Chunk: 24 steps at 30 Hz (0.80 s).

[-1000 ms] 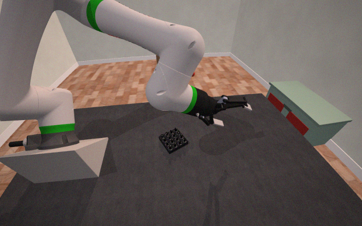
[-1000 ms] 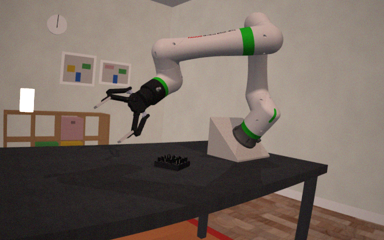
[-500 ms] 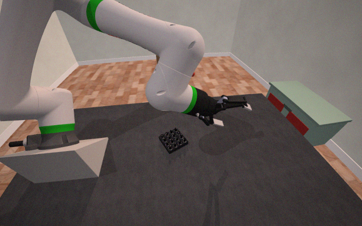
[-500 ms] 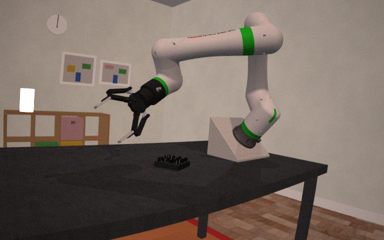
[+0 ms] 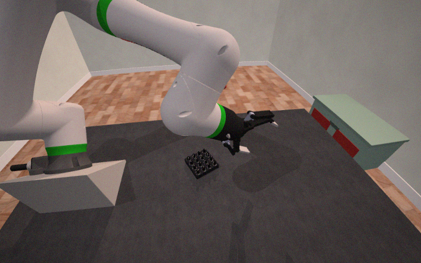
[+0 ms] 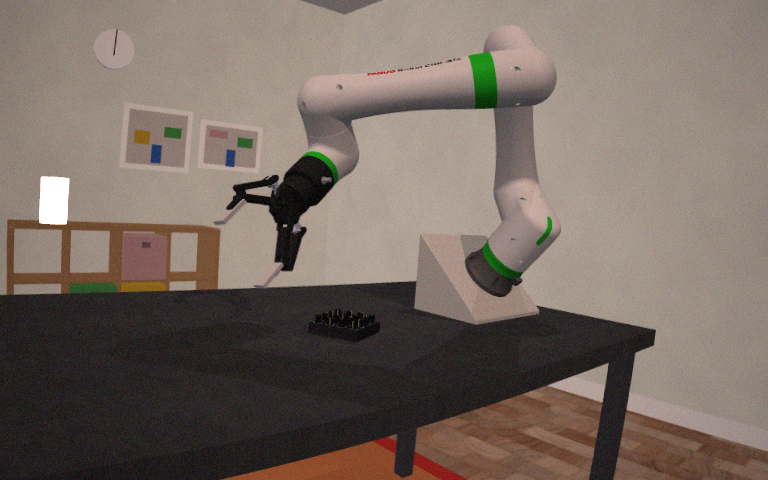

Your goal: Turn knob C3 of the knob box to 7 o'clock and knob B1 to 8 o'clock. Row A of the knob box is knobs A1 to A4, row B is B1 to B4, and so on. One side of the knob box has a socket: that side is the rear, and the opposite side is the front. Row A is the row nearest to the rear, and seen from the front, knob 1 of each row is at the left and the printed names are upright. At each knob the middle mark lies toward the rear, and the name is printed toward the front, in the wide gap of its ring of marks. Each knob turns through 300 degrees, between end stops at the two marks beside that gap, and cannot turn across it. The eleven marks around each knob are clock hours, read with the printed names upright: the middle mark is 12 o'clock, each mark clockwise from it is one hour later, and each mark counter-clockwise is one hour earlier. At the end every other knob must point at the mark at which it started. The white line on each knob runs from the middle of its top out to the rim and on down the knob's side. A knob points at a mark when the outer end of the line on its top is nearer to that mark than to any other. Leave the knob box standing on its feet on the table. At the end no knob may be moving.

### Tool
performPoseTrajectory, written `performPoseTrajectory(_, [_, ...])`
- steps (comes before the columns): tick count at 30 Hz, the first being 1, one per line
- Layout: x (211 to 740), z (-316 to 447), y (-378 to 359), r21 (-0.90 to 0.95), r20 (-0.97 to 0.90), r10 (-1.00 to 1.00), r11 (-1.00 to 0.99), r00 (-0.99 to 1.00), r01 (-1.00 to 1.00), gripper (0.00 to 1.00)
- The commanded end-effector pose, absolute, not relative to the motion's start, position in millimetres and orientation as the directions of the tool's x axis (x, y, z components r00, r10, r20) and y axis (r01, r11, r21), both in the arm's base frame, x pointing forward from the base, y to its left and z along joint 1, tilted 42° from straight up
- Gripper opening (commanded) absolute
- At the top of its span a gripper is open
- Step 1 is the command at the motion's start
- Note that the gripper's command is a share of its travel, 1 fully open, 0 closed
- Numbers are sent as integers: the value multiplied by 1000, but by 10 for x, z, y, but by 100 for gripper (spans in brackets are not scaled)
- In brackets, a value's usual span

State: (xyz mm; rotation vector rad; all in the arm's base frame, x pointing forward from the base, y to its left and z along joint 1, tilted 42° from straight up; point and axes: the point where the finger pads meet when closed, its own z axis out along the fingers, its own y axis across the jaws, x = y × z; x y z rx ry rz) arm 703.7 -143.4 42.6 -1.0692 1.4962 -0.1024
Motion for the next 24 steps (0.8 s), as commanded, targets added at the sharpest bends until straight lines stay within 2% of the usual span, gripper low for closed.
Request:
performPoseTrajectory(1, [6858, 408, -1368, -698, -670, -686, 452, 284, -556, 100])
performPoseTrajectory(13, [6438, 359, -1216, -834, -479, -696, 170, 535, -525, 100])
performPoseTrajectory(15, [6438, 359, -1216, -834, -479, -696, 170, 535, -525, 100])
performPoseTrajectory(16, [6335, 348, -1175, -858, -426, -684, 97, 592, -504, 100])
performPoseTrajectory(24, [6065, 317, -1078, -900, -286, -623, -85, 728, -427, 100])
